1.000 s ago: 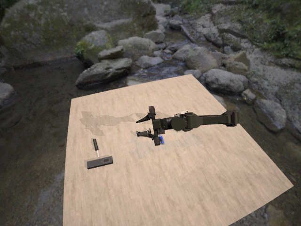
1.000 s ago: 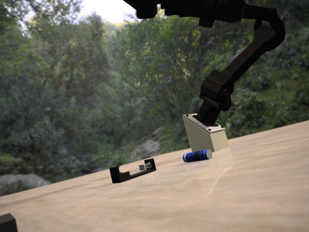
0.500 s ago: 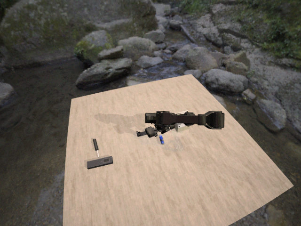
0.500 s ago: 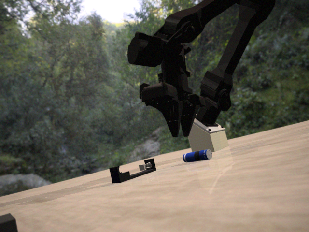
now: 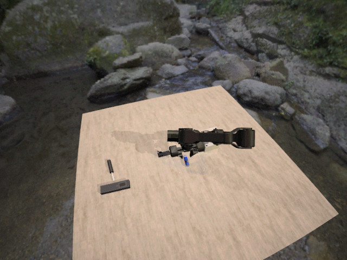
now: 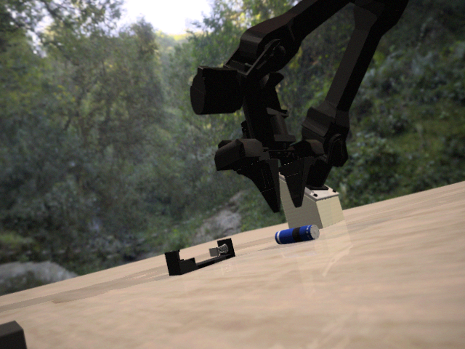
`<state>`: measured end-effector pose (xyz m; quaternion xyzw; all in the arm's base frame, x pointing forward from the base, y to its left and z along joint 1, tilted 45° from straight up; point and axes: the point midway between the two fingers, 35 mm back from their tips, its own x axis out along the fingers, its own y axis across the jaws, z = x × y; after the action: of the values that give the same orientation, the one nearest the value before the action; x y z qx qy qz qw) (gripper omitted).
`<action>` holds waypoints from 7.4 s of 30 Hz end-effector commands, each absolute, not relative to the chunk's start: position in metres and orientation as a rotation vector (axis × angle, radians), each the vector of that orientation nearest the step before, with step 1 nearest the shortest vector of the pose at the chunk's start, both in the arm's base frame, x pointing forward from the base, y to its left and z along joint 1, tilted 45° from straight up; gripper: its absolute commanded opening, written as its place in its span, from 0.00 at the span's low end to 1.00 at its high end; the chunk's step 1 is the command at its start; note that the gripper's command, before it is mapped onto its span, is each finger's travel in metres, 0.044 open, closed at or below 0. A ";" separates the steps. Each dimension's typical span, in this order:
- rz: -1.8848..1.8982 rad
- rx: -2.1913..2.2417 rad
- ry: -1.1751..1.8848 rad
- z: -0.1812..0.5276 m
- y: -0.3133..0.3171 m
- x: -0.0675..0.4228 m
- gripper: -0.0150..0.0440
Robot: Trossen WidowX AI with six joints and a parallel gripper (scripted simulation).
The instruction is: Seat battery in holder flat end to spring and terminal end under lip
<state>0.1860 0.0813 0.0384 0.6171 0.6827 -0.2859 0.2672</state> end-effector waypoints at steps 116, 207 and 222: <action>0.661 0.527 1.426 -0.025 0.017 0.300 0.36; 0.477 0.609 1.065 -0.050 0.044 0.267 0.36; 0.475 0.604 1.076 -0.050 0.044 0.264 0.36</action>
<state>0.2692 0.0429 -0.0481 0.2800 0.4937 0.2216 0.7930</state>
